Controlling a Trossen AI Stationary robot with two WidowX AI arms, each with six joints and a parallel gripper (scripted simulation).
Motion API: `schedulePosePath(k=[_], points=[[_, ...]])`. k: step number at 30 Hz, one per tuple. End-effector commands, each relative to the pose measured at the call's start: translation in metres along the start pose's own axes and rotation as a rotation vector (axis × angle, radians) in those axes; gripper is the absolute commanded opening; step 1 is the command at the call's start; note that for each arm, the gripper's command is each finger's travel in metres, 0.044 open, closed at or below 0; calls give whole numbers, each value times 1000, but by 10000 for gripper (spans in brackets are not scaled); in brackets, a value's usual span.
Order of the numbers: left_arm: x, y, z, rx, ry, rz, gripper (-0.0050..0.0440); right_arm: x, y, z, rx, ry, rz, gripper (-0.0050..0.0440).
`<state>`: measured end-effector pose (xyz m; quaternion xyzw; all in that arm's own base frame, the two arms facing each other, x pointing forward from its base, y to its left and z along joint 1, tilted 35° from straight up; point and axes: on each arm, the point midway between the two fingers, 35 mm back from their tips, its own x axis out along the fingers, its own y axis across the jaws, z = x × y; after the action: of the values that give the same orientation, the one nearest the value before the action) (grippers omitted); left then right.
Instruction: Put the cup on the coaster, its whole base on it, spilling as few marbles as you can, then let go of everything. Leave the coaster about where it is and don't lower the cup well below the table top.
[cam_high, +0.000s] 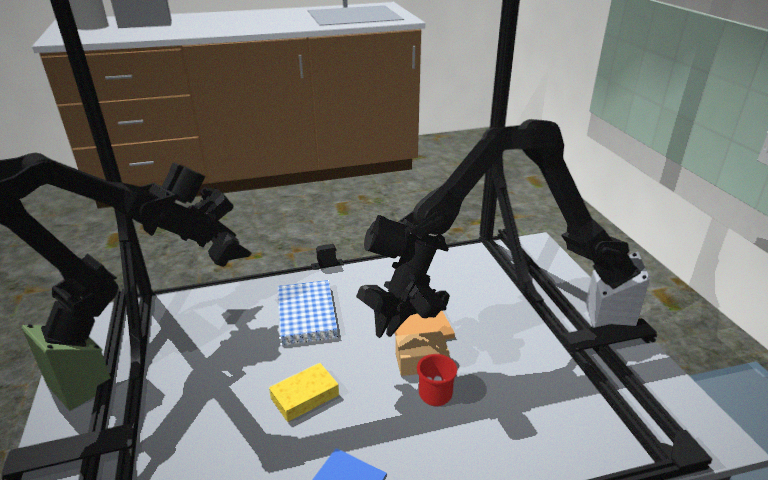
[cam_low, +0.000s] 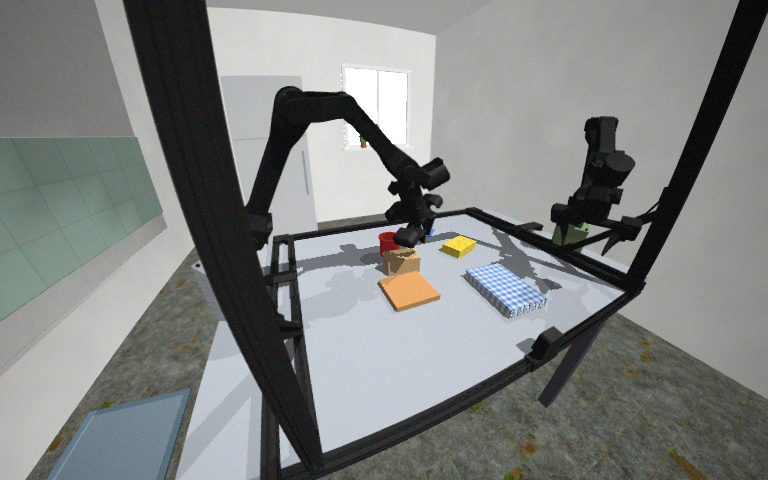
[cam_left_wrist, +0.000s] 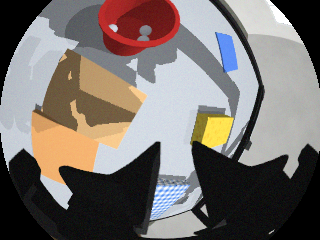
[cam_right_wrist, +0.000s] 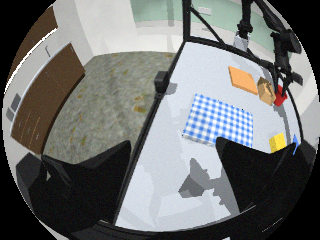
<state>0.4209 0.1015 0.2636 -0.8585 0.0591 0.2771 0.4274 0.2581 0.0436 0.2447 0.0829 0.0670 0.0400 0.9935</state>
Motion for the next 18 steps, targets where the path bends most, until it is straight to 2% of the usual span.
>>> schedulePosePath(k=[1,2,6,8,9,10,14,18], points=[[2,2,30,-2,-44,129,135,0,0,-2,0,4,-1,400],[0,-3,43,-17,-45,156,135,0,-2,-6,-4,13,-6,400],[-8,5,71,-76,-75,273,135,0,-5,-13,-12,30,-15,400],[-8,5,71,-76,-75,273,135,0,-5,-13,-12,30,-15,400],[-15,17,80,-110,-99,345,135,0,-5,-15,-14,34,-17,400],[-19,12,90,-138,-88,363,135,0,-7,-19,-18,43,-22,400],[-34,27,106,-223,-108,481,135,0,-9,-24,-24,54,-29,400],[-35,27,107,-229,-108,486,135,0,-9,-24,-24,55,-29,400]])
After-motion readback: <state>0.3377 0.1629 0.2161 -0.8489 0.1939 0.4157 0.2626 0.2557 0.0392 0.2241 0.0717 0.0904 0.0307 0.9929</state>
